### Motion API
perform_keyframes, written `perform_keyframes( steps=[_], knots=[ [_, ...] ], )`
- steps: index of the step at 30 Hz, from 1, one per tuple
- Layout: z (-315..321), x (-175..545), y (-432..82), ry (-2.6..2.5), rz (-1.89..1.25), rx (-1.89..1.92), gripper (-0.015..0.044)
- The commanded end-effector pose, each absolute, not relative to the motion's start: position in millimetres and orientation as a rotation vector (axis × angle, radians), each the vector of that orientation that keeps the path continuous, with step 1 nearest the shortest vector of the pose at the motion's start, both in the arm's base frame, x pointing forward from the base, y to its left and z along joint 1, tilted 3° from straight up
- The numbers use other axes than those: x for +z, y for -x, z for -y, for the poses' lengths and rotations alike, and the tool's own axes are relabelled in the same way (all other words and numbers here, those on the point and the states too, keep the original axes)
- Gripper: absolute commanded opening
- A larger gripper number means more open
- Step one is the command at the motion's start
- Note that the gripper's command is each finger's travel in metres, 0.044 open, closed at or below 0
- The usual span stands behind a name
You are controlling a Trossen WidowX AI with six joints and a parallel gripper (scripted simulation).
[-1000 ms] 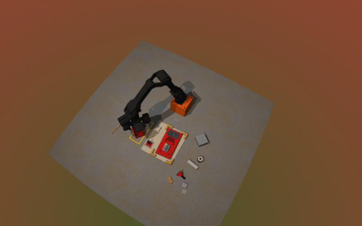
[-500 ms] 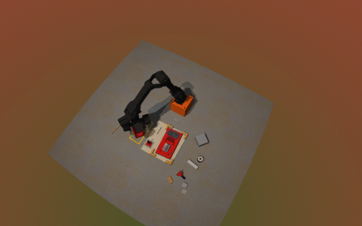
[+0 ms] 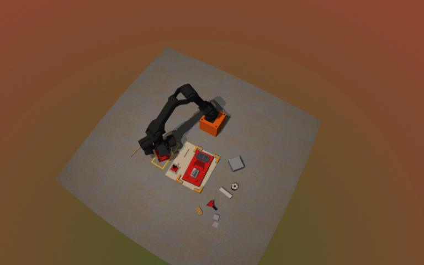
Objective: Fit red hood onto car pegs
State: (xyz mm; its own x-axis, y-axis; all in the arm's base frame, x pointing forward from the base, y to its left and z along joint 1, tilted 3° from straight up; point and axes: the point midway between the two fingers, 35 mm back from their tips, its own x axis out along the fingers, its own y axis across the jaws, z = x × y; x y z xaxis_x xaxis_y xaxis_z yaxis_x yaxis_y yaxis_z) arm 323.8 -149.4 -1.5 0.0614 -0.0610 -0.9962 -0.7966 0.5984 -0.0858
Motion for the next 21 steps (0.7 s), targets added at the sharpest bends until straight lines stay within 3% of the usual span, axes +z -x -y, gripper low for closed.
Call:
perform_keyframes(
  steps=[1, 21],
  knots=[
    [149.2, -8.6, -320.9, 0.784, -1.426, 0.662, 0.0440],
    [149.8, -15.5, -321.0, 0.784, -1.426, 0.662, 0.0440]
  ],
)
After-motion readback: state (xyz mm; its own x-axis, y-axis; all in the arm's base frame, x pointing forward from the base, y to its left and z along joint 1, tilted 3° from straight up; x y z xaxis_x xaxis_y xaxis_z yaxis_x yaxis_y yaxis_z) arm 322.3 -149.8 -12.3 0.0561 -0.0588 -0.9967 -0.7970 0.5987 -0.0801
